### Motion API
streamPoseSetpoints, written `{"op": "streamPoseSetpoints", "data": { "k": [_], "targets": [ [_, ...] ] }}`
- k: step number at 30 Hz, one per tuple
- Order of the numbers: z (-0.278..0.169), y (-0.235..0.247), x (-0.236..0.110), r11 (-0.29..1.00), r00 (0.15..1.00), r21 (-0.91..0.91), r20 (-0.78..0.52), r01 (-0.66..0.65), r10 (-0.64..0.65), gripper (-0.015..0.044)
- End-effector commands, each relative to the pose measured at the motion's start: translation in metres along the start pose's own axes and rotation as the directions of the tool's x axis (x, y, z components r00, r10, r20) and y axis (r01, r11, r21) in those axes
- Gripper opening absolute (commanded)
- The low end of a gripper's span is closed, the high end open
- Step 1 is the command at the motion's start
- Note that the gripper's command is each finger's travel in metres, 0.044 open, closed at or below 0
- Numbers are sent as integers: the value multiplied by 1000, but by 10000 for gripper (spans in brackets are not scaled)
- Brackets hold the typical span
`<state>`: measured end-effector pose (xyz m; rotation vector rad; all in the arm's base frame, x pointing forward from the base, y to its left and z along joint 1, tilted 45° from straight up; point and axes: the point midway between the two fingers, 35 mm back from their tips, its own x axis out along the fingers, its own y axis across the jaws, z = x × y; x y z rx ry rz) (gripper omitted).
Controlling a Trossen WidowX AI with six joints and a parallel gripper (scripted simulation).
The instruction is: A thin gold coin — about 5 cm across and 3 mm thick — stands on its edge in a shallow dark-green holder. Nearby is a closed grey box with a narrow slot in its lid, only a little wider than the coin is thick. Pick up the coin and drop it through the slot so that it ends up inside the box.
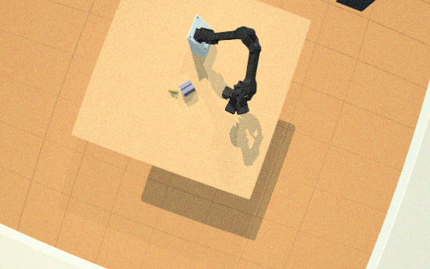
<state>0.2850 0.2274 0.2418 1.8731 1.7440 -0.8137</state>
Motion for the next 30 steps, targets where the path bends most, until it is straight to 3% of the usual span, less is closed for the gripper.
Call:
{"op": "streamPoseSetpoints", "data": {
  "k": [1, 7, 14, 23, 25, 30],
  "targets": [
    [33, 26, 5, 1000, 999, -1, 32, -10, 10, 161],
    [95, 69, 7, 999, 997, -38, 71, -23, 26, 161],
    [216, 114, 2, 995, 994, -101, 102, -19, 29, 161],
    [380, 107, -7, 981, 998, -192, 53, -21, 32, 161],
    [399, 101, -7, 978, 999, -206, 39, -27, 35, 161],
    [400, 102, -7, 978, 999, -208, 37, -27, 36, 161]
  ]
}}
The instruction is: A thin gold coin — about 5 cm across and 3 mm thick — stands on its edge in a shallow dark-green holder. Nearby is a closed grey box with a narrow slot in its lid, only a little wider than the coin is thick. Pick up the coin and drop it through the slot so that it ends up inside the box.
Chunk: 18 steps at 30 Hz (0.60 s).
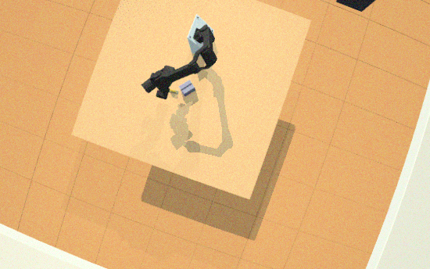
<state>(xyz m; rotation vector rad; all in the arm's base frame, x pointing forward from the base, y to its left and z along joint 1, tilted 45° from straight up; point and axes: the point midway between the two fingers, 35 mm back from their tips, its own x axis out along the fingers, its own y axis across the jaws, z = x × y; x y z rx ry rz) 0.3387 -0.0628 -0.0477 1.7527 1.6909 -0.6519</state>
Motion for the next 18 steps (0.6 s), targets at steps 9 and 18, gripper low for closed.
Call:
{"op": "streamPoseSetpoints", "data": {
  "k": [9, 18],
  "targets": [
    [-2, 5, 39, 1000, 1000, -28, -3, 5, -6, 161],
    [-3, 5, 54, 1000, 1000, -28, -4, 5, -5, 161]
  ]
}}
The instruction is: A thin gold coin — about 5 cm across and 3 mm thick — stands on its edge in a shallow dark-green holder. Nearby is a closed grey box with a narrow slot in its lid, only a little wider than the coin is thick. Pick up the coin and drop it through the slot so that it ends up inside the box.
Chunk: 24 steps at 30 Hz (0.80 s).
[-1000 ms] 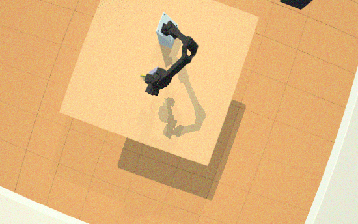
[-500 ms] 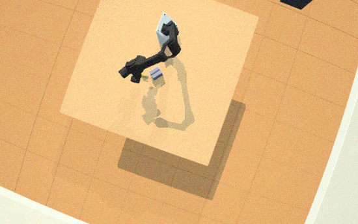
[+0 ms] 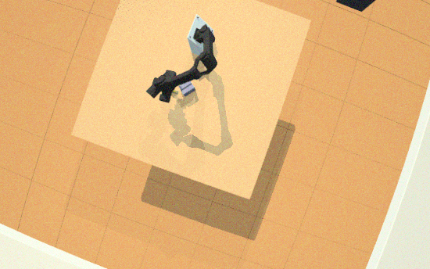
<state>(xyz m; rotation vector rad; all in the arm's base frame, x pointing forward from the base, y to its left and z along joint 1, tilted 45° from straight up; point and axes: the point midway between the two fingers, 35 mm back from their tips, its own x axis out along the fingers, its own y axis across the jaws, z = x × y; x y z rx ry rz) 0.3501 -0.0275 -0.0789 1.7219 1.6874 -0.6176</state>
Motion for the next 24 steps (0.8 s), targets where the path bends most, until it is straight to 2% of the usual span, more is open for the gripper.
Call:
{"op": "streamPoseSetpoints", "data": {
  "k": [1, 24],
  "targets": [
    [0, -4, 6, 1000, 1000, 13, -10, 7, -6, 161],
    [0, -3, 42, 1000, 1000, 13, -11, 6, -6, 161]
  ]
}}
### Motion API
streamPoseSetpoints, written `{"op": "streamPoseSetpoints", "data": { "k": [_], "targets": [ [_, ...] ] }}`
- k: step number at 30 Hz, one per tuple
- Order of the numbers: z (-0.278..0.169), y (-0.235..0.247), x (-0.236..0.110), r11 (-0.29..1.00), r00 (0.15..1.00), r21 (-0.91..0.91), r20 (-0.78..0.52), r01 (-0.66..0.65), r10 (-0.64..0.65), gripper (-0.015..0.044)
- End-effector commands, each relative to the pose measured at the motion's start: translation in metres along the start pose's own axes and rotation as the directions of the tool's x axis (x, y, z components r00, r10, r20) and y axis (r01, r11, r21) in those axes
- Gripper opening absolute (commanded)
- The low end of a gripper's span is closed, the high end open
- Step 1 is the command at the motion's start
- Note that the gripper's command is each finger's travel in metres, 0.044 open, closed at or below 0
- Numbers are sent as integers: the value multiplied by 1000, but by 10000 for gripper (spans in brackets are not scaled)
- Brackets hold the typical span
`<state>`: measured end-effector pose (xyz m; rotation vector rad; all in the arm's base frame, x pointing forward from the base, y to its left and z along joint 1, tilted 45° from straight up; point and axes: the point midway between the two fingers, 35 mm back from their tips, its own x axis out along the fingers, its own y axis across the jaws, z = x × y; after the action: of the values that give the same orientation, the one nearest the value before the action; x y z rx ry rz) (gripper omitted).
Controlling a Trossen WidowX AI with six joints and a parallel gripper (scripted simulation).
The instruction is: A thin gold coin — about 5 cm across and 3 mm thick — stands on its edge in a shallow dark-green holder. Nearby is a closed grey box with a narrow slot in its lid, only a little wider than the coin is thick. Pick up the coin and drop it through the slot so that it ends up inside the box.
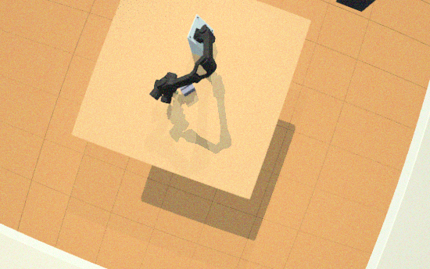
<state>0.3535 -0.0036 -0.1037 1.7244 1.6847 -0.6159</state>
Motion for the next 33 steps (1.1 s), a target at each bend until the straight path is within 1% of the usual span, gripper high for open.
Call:
{"op": "streamPoseSetpoints", "data": {
  "k": [1, 11, 16, 21, 26, 33],
  "targets": [
    [0, -5, 9, 1000, 1000, 13, -11, 9, -9, 161],
    [-1, -6, 25, 1000, 1000, 13, -13, 10, -9, 161],
    [-1, -6, 26, 1000, 1000, 13, -13, 10, -9, 161],
    [-1, -6, 26, 1000, 1000, 13, -13, 10, -9, 29],
    [-1, -6, 26, 1000, 1000, 13, -13, 10, -9, 0],
    [-1, -6, 26, 1000, 1000, 12, -13, 9, -8, 0]
  ]
}}
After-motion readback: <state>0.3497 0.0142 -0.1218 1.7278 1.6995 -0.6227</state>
